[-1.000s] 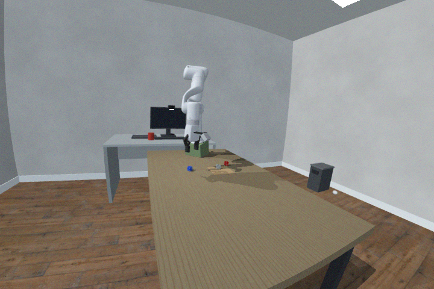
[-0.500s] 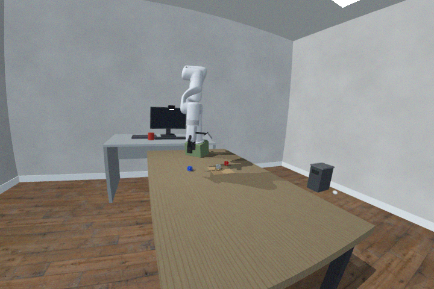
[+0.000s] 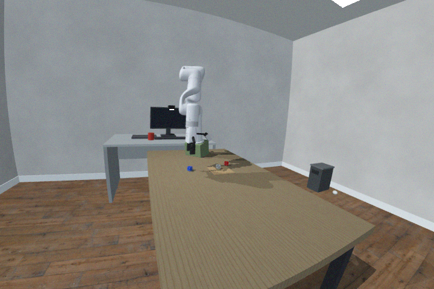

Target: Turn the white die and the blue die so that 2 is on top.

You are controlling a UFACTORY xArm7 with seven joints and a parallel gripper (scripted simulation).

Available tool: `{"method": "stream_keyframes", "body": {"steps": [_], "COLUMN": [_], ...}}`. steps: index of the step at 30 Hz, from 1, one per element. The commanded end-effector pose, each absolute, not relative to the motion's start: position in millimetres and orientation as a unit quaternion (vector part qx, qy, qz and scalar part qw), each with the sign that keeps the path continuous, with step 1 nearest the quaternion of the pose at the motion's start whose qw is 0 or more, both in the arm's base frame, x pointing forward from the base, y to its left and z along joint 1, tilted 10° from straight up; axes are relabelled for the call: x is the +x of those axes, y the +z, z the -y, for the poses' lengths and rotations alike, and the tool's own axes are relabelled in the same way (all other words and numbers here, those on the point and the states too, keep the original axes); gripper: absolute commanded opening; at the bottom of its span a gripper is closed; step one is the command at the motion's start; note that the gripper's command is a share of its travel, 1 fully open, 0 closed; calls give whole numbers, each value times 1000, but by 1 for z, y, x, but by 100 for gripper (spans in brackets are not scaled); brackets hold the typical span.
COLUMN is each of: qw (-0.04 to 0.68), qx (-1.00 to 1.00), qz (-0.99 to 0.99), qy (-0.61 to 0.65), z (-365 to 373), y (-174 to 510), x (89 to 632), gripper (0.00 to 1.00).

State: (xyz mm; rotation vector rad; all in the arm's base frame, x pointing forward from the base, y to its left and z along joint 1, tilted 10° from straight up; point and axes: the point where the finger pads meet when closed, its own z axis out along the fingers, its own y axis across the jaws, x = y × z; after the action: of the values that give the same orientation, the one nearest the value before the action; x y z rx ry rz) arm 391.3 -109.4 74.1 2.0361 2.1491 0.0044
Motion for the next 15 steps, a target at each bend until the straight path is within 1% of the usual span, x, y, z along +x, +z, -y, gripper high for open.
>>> {"method": "stream_keyframes", "body": {"steps": [1,12,15], "qw": [89,85,84], "qx": [619,481,470], "qz": [-780,-872,-878], "qy": [1,-15,-17], "z": [111,113,113], "y": [71,59,59], "x": [392,389,389], "gripper": [100,100,100]}}
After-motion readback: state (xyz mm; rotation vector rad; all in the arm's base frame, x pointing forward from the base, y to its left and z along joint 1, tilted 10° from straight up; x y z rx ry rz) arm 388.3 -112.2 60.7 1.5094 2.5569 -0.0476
